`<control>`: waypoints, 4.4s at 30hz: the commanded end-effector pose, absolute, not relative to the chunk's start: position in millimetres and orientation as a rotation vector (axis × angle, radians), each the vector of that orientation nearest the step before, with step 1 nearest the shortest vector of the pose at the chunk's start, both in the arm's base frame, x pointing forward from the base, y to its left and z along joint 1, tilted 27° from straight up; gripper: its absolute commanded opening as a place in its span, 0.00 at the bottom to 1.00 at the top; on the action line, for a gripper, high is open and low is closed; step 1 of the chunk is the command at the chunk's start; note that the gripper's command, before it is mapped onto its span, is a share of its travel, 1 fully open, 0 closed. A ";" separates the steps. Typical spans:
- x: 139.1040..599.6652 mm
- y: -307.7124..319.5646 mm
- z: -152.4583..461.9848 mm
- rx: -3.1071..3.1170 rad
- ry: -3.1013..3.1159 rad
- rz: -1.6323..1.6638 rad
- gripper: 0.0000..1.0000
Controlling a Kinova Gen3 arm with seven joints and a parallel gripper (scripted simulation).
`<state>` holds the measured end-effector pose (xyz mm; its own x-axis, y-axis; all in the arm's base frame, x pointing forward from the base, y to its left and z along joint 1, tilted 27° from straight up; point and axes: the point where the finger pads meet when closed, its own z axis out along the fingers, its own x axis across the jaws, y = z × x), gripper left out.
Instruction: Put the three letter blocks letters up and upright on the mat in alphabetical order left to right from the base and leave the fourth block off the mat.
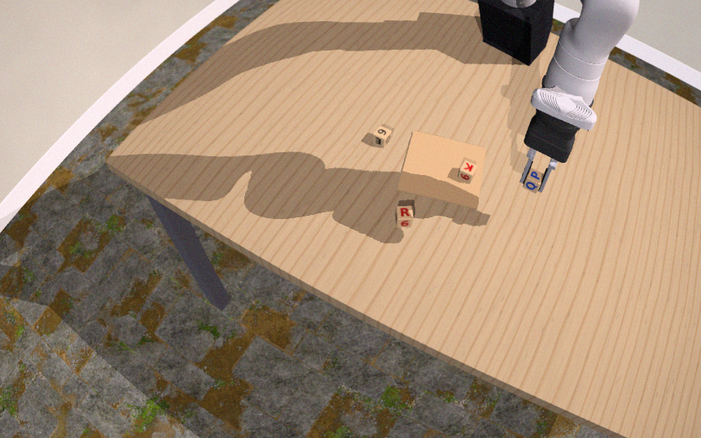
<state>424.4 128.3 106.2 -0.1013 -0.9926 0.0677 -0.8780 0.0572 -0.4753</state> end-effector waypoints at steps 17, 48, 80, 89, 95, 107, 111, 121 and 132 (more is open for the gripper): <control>440.1 60.3 124.8 -2.606 1.283 -0.767 0.49; 375.8 -23.2 112.2 -3.163 0.088 -0.724 0.49; 379.3 -26.6 109.8 -3.163 0.108 -0.735 0.49; 381.7 -27.0 105.3 -3.159 0.107 -0.736 0.49; 385.1 -27.8 97.2 -3.159 0.107 -0.734 0.49; 398.0 -30.4 73.1 -3.156 0.108 -0.737 0.49; 407.2 -32.2 58.1 -3.154 0.108 -0.741 0.49; 418.4 -36.1 34.4 -3.159 0.104 -0.739 0.49; 421.8 -37.3 25.0 -3.159 0.104 -0.736 0.49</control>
